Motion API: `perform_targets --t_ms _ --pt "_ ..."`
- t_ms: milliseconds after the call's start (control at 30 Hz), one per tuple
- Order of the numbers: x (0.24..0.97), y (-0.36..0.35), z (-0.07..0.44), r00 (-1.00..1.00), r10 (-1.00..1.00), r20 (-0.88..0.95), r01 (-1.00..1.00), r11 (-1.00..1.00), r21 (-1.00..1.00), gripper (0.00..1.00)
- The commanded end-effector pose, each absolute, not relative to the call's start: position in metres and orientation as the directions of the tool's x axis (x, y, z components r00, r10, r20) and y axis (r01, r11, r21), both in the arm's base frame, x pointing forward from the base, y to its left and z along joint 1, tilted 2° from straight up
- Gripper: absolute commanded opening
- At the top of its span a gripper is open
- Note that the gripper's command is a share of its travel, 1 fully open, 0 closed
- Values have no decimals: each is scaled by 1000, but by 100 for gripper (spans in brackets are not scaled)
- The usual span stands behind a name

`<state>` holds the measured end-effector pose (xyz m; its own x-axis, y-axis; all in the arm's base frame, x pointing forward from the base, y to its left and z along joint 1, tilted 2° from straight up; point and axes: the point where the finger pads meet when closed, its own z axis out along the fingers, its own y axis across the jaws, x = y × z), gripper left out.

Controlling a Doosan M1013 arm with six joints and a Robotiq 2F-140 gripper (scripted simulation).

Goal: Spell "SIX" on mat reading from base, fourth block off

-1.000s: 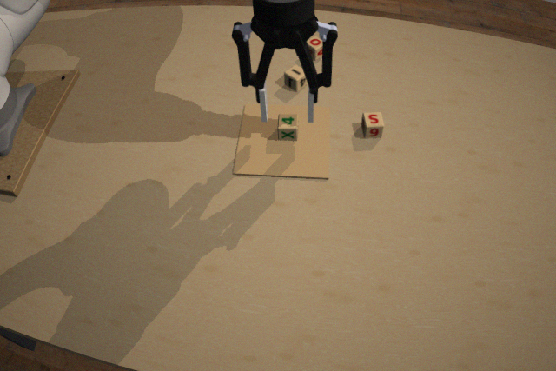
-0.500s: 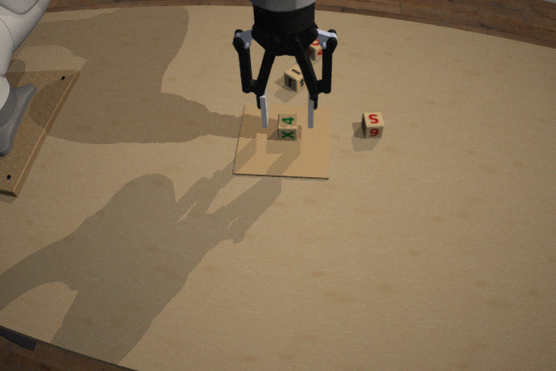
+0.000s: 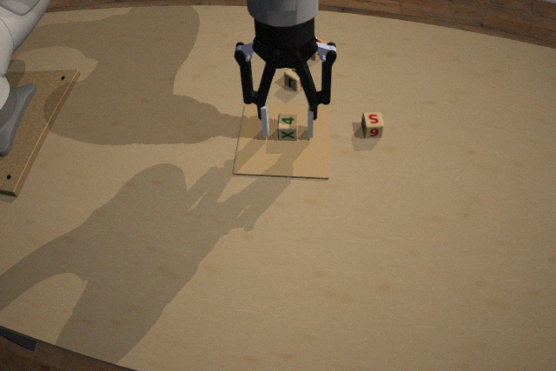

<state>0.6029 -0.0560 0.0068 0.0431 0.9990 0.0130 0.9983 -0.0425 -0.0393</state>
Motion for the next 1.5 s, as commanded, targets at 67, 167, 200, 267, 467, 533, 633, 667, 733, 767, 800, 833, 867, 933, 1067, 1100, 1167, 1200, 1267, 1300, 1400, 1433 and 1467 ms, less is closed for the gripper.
perform_targets --t_ms 67,167,200,267,467,533,633,667,733,767,800,833,867,933,1067,1100,1167,1200,1267,1300,1400,1433,1467 --pt "602 -54 4 49 999 14 998 -48 -40 40" --pt "602 -54 4 49 999 14 998 -48 -40 40" --pt "602 -54 4 49 999 14 998 -48 -40 40" --pt "602 -54 4 49 999 14 998 -48 -40 40" --pt "602 -54 4 49 999 14 998 -48 -40 40" --pt "602 -54 4 49 999 14 998 -48 -40 40" --pt "602 -54 4 49 999 14 998 -48 -40 40" --pt "602 -54 4 49 999 14 998 -48 -40 40" --pt "602 -54 4 49 999 14 998 -48 -40 40" --pt "602 -54 4 49 999 14 998 -48 -40 40" --pt "602 -54 4 49 999 14 998 -48 -40 40" --pt "602 -54 4 49 999 14 998 -48 -40 40" --pt "602 -54 4 49 999 14 998 -48 -40 40" --pt "602 -54 4 49 999 14 998 -48 -40 40" --pt "602 -54 4 49 999 14 998 -48 -40 40" --pt "602 -54 4 49 999 14 998 -48 -40 40" --pt "602 -54 4 49 999 14 998 -48 -40 40" --pt "602 -54 4 49 999 14 998 -48 -40 28" --pt "602 -54 4 49 999 14 998 -48 -40 28" --pt "602 -54 4 49 999 14 998 -48 -40 28" --pt "602 -54 4 49 999 14 998 -48 -40 28" --pt "602 -54 4 49 999 14 998 -48 -40 28" --pt "602 -54 4 49 999 14 998 -48 -40 28"
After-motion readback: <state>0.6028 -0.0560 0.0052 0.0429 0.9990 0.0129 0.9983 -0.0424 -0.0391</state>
